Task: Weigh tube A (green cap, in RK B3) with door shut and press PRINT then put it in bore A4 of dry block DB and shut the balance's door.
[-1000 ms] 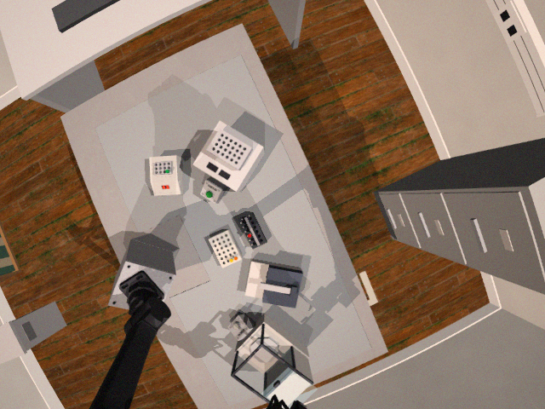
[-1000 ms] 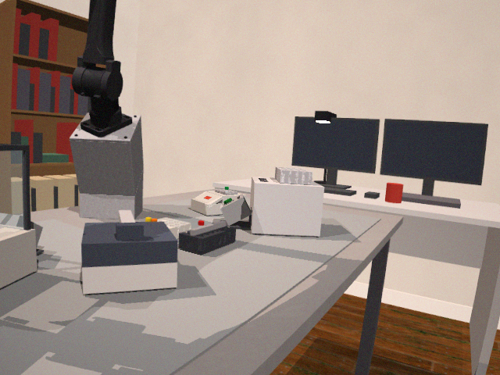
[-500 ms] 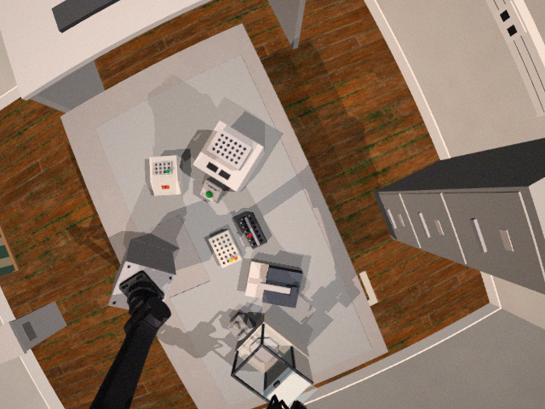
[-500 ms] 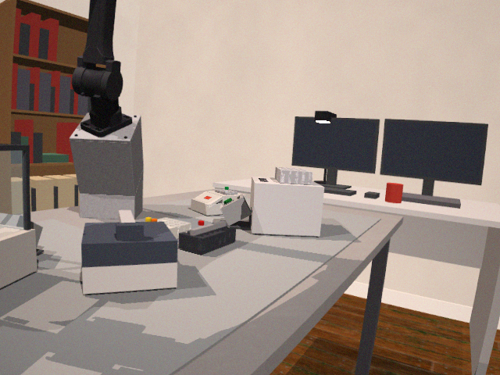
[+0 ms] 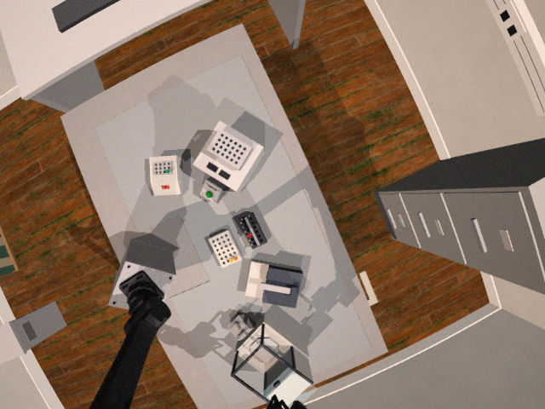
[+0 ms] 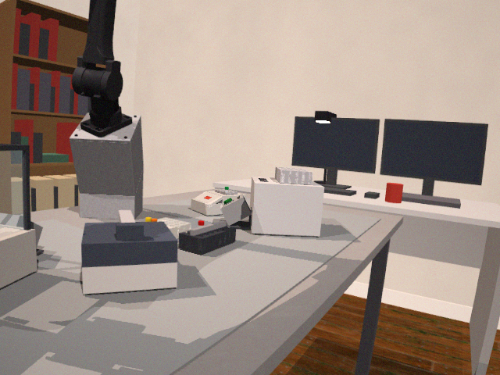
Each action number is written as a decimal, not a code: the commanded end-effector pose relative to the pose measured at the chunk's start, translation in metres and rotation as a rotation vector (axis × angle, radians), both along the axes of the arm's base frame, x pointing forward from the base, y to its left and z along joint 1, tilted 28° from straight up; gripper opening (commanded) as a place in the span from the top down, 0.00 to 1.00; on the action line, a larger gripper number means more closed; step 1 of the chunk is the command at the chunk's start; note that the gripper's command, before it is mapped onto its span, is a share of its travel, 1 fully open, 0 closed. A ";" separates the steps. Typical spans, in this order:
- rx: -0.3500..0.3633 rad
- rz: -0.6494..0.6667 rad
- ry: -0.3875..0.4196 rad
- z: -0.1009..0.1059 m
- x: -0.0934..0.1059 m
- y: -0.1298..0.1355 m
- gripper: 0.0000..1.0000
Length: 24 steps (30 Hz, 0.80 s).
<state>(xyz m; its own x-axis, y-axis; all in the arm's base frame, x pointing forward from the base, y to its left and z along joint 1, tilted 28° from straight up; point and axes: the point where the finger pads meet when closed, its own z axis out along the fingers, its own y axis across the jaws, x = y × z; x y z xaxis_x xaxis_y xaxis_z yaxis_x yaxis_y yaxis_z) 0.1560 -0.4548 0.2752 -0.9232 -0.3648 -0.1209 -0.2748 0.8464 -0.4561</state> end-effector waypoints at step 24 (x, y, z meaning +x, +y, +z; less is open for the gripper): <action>-0.007 0.003 -0.005 -0.025 0.016 -0.014 0.70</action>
